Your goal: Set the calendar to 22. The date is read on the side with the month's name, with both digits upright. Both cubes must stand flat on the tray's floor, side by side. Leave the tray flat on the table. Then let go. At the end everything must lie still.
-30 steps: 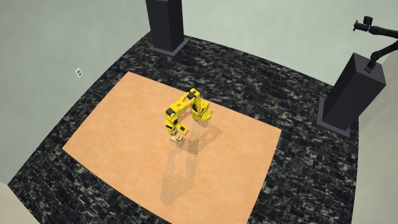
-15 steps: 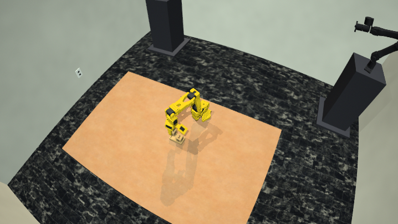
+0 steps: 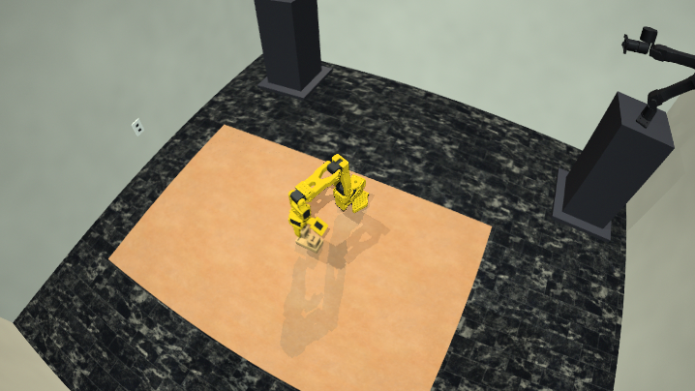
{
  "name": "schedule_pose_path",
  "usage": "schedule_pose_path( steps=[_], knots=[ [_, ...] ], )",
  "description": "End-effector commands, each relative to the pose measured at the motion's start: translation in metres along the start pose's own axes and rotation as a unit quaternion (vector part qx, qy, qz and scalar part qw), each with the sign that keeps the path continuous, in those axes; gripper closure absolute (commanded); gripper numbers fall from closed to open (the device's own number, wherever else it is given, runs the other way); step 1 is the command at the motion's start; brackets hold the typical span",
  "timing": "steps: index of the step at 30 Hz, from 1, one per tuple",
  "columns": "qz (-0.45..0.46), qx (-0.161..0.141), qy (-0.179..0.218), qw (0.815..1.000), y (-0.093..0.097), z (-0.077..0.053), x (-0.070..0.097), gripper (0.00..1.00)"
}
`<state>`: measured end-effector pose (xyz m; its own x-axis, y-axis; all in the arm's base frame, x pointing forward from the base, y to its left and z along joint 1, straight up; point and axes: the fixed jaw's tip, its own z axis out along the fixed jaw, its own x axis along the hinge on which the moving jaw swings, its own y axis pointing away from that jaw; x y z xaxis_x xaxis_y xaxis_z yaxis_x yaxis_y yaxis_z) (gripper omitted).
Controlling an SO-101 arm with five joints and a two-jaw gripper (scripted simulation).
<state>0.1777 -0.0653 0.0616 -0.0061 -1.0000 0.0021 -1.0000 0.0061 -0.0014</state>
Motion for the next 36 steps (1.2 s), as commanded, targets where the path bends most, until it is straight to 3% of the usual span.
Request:
schedule_pose_path(
  steps=[1,36],
  knots=[
    [0.003,0.019,0.006,1.0,-0.002,-0.002,0.002,1.0],
    [0.0,0.019,0.006,1.0,-0.002,0.01,0.002,1.0]
  ],
)
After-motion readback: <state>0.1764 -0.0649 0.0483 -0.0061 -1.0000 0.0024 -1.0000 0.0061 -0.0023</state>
